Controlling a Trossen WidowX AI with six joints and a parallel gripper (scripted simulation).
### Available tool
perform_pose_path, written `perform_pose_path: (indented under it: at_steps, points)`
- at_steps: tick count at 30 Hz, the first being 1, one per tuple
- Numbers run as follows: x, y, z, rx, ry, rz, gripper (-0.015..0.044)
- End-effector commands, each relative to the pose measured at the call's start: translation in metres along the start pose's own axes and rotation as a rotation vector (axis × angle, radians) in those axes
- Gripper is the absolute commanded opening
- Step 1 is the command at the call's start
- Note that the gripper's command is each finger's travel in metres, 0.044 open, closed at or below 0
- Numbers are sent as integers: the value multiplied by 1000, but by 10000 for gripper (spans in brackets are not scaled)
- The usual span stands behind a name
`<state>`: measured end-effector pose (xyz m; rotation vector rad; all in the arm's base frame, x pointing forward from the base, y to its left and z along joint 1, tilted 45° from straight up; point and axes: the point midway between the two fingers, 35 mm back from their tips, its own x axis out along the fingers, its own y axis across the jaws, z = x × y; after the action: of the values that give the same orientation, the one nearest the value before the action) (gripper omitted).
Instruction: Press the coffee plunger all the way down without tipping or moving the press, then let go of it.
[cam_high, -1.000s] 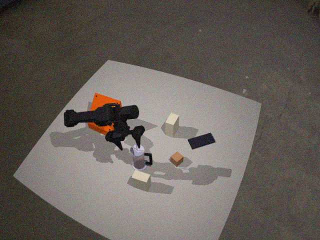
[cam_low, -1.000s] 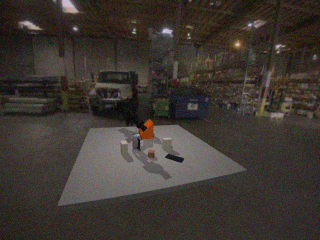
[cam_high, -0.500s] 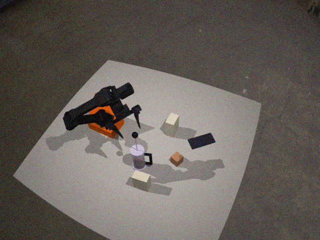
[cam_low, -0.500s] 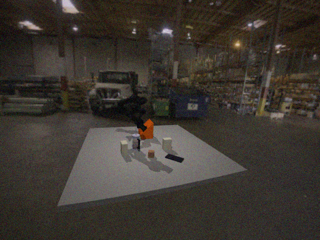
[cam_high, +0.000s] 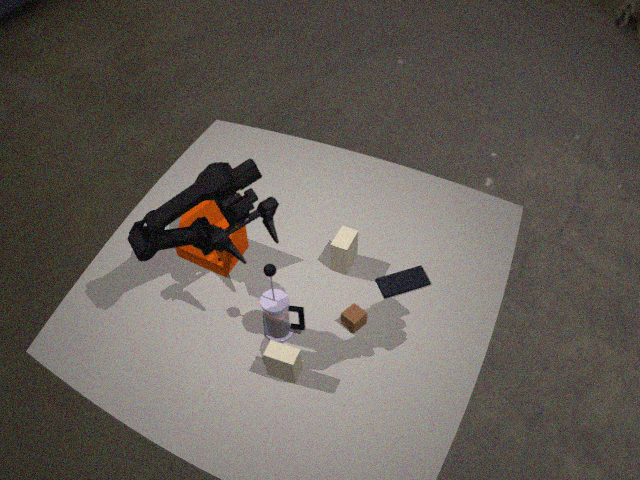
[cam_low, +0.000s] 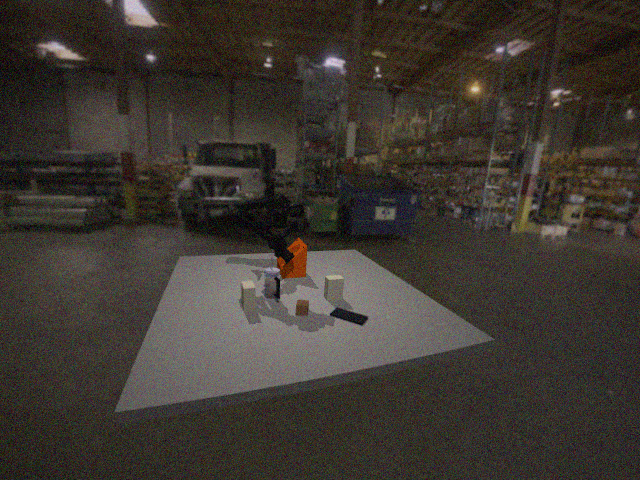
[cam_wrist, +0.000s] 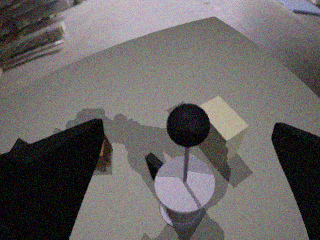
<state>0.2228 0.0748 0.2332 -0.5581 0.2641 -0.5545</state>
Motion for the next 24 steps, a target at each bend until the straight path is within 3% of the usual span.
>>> perform_pose_path:
  at_steps: [1, 24]
  points:
    - [6, 0, -13, 14, 14, -29, 440]
    - [23, 5, -28, 24, 81, -46, 440]
